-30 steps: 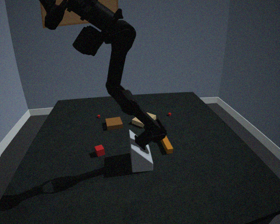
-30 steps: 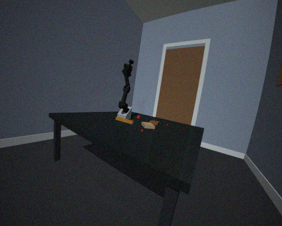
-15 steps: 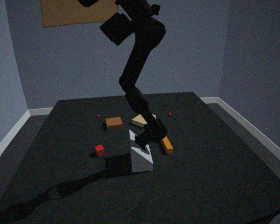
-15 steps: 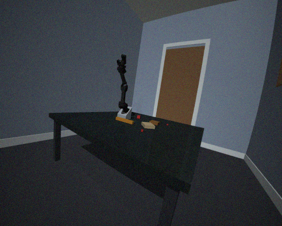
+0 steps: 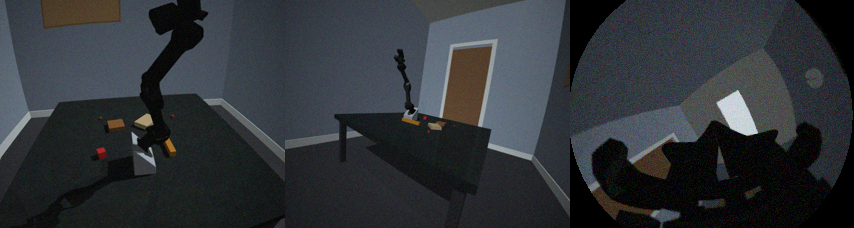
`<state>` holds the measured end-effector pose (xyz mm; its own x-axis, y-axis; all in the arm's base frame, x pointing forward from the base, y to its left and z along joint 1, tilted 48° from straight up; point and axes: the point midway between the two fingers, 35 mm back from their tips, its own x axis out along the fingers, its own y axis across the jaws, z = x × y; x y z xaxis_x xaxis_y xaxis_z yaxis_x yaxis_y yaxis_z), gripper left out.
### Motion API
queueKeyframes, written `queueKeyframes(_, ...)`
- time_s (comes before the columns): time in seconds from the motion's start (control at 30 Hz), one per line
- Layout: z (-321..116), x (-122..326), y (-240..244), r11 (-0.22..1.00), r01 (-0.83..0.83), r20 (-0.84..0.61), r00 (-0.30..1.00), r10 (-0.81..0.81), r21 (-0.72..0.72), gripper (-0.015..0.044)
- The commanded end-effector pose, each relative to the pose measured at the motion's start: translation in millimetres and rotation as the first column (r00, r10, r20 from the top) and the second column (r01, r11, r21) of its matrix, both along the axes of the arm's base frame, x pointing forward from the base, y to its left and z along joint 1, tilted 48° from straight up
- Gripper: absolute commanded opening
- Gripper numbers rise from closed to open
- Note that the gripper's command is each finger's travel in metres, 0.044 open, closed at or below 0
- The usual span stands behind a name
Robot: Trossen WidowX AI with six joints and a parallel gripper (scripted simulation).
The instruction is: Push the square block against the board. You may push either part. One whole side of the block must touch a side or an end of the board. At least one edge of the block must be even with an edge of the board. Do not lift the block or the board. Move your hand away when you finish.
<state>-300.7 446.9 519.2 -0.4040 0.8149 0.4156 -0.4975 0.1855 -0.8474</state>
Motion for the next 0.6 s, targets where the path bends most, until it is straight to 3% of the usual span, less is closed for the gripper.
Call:
queueKeyframes(0.0, 33, 3, -29, 0.996, -0.017, -0.013, 1.0, 0.018, 0.091, 0.0)
queueKeyframes(0.57, 154, 34, -177, 0.886, -0.047, -0.092, 0.991, 0.1, 0.461, 0.0)
